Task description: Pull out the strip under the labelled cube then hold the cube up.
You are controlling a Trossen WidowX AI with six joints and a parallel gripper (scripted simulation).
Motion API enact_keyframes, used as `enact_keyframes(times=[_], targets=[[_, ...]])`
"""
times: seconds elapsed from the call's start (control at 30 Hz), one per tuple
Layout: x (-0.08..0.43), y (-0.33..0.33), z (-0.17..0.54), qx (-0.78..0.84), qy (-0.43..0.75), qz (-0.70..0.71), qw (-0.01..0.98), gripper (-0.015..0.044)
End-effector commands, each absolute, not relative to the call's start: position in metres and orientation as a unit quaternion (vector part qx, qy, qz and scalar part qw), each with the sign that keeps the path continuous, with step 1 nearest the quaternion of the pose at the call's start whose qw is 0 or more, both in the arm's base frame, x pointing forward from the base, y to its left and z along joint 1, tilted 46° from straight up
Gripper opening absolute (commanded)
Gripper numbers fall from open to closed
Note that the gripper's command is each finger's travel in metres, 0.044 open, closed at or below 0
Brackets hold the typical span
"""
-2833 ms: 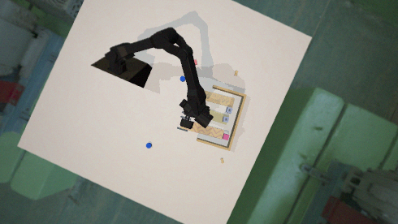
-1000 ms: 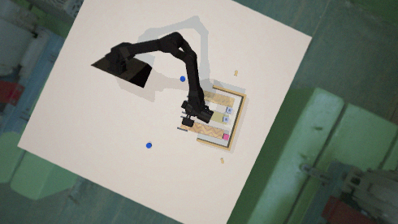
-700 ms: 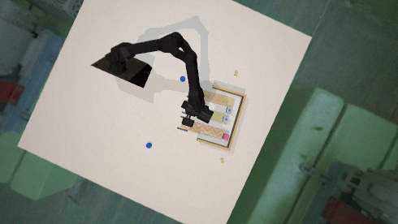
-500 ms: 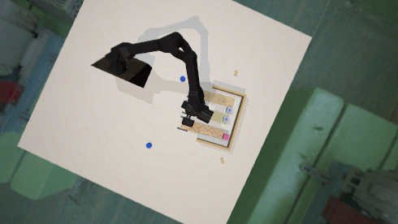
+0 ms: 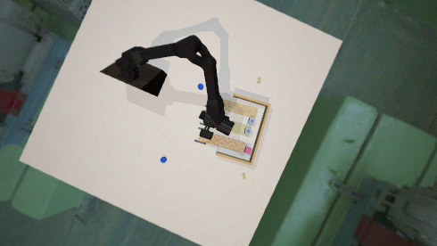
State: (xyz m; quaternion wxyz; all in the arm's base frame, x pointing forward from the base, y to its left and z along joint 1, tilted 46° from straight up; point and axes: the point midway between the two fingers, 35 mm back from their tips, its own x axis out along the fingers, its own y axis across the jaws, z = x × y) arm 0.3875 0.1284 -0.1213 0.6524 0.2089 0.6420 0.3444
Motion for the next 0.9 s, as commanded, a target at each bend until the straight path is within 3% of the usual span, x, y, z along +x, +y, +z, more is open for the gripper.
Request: enact_keyframes(times=[0.0, 0.87], targets=[[0.388, 0.131, -0.122, 0.21, 0.641, 0.346, 0.652, 0.0], [0.357, 0.125, -0.127, 0.21, 0.641, 0.346, 0.652, 0.0]])
